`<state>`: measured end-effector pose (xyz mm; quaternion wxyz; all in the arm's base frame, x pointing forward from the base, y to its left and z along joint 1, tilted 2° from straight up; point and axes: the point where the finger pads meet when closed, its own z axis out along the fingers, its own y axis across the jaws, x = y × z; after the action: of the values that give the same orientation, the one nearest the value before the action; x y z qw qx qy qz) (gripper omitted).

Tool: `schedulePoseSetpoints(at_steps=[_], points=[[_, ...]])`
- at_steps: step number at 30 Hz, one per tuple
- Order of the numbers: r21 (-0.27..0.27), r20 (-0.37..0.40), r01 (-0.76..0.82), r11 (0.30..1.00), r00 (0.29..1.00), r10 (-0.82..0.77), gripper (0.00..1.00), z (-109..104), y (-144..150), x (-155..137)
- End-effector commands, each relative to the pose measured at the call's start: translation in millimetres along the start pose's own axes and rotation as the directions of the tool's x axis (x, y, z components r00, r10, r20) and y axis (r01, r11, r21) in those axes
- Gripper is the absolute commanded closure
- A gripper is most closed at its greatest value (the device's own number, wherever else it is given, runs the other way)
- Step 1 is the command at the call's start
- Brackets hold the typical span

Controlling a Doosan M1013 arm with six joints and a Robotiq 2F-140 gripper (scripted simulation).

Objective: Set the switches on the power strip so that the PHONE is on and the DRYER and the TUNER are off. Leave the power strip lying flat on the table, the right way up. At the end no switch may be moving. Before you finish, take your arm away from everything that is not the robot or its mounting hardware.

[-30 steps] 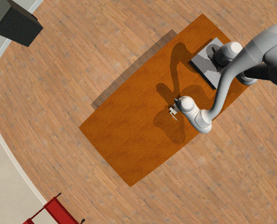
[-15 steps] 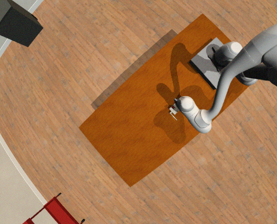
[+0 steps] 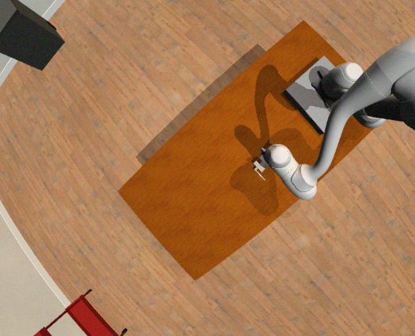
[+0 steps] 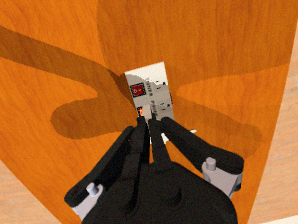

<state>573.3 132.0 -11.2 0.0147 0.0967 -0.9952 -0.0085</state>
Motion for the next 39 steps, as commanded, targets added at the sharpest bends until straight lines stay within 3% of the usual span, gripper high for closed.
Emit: schedulePoseSetpoints(at_steps=[1,12,26,39], points=[[-0.003,0.000,-0.008,1.000,1.000,0.008,1.00,2.4,2.5,0.9],[-0.003,0.000,-0.008,1.000,1.000,0.008,1.00,1.0,2.5,0.9],[-0.003,0.000,-0.008,1.000,1.000,0.008,1.00,-34.1,2.3,0.9],[-0.003,0.000,-0.008,1.000,1.000,0.008,1.00,-38.6,2.3,0.9]])
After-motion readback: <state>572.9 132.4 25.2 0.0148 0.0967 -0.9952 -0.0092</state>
